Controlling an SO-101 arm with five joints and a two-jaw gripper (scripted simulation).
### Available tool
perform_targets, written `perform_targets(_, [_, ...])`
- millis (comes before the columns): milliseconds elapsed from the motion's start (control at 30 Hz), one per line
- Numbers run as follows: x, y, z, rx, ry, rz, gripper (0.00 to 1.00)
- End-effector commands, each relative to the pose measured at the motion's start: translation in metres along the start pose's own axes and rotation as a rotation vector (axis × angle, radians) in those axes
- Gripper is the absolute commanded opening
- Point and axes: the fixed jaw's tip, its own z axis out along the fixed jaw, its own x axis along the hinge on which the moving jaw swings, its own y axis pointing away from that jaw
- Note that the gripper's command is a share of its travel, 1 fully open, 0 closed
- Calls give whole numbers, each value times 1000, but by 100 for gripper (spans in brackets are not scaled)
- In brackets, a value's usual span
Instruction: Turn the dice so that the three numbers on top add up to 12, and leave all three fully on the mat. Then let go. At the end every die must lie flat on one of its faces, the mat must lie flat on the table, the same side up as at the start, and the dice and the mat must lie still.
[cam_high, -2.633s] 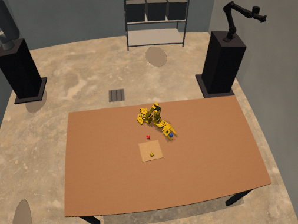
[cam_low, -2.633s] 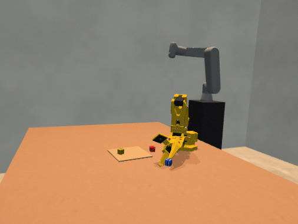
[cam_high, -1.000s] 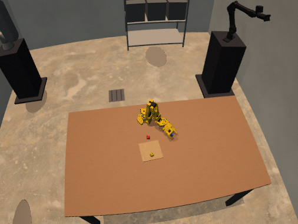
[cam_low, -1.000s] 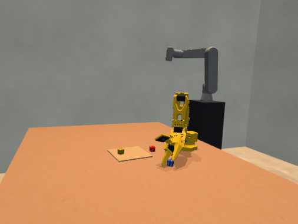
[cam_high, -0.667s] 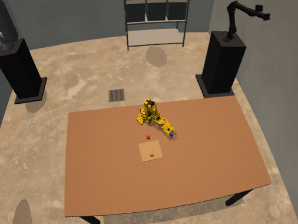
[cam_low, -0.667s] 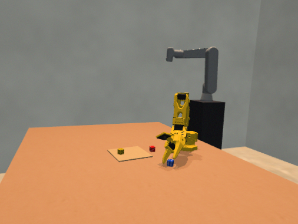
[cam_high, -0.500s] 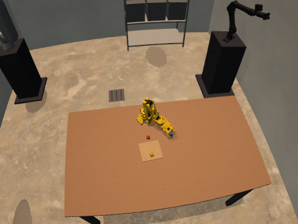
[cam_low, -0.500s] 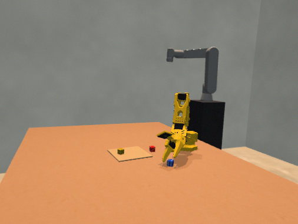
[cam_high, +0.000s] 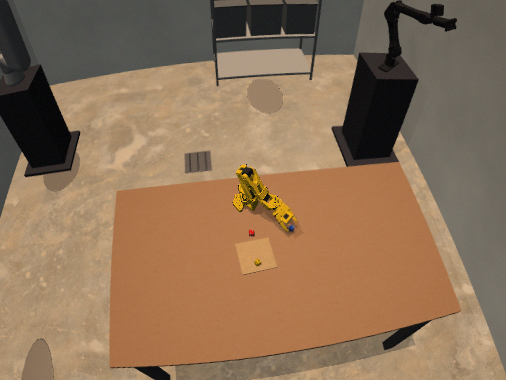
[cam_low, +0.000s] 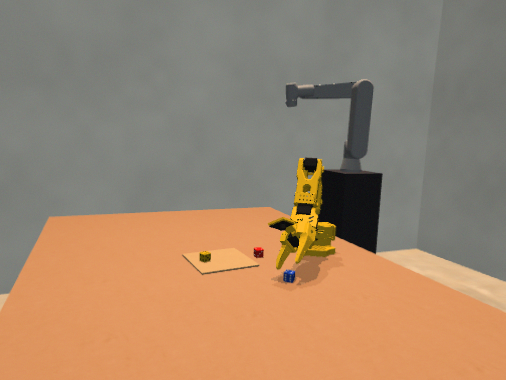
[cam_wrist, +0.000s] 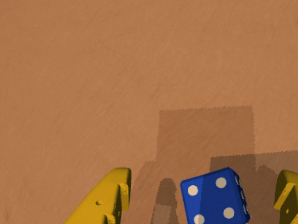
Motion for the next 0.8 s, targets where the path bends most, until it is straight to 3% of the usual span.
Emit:
perform_targets(0, [-4,6,-6,104,243,-81,28])
perform_targets(767, [-4,6,-6,165,352,-134,28])
